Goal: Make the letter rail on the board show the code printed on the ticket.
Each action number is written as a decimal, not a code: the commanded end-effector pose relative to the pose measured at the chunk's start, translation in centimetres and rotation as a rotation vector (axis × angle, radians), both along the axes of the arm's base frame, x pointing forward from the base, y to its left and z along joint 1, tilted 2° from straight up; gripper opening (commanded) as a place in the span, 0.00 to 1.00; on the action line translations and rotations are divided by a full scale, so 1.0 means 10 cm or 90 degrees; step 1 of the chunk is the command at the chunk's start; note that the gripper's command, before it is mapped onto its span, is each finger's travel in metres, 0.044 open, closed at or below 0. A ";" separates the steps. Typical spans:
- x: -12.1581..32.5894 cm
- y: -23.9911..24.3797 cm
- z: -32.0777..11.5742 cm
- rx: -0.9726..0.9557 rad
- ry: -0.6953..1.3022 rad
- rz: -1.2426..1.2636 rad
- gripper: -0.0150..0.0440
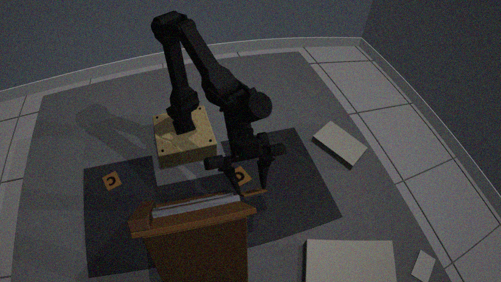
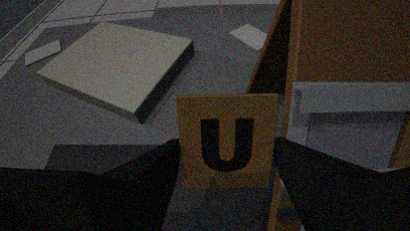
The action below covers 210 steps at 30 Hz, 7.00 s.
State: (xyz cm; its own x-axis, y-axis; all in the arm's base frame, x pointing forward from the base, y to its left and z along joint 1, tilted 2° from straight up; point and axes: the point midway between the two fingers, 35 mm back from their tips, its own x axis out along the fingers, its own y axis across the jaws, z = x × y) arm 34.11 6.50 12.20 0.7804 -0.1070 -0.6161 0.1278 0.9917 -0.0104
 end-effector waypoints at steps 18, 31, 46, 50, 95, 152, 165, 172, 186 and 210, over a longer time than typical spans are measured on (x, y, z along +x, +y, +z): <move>-0.01 -0.10 0.00 -0.001 -0.001 0.003 0.25; -0.02 -0.17 0.01 -0.001 -0.001 0.003 0.25; -0.03 -0.24 0.01 -0.002 0.000 0.003 0.25; -0.03 -0.26 0.01 -0.002 0.000 0.003 0.25; -0.05 -0.49 0.02 -0.003 0.000 0.003 0.25; -0.09 -0.76 0.02 -0.005 0.000 0.003 0.25; -0.12 -0.75 0.04 -0.005 0.000 0.003 0.74; -0.18 -0.74 0.10 -0.005 0.000 0.003 0.75; -0.27 -0.72 0.16 -0.005 0.001 0.003 0.75; -0.40 -0.70 0.26 -0.005 0.001 0.003 0.75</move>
